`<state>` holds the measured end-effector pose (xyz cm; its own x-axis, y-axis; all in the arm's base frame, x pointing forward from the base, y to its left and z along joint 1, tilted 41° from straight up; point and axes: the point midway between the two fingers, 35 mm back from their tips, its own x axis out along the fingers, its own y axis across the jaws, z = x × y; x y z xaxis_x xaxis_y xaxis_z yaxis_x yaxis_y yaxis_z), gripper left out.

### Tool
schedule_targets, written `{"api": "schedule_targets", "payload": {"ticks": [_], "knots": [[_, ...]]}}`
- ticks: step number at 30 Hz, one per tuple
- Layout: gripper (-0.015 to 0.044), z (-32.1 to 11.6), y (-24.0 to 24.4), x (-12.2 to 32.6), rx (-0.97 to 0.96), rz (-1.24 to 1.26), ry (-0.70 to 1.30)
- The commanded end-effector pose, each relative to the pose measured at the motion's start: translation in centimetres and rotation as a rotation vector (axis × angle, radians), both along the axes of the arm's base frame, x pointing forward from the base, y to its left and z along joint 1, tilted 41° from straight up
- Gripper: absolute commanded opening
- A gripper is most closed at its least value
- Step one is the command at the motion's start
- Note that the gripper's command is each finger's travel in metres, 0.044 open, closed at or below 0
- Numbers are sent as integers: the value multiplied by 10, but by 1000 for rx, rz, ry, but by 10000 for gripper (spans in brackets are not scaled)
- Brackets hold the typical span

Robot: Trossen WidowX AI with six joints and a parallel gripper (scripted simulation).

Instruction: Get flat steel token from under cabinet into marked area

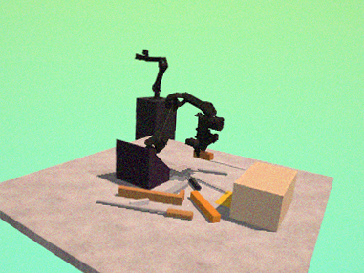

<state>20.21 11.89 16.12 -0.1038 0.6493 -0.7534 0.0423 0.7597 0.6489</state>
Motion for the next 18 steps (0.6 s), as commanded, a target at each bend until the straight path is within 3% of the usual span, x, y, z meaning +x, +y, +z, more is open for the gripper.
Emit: {"api": "schedule_targets", "payload": {"ticks": [1, 18], "knots": [[0, -2, 3, 1, 5, -9, -15], [0, -20, 20, -1, 6, -11, -14]]}}
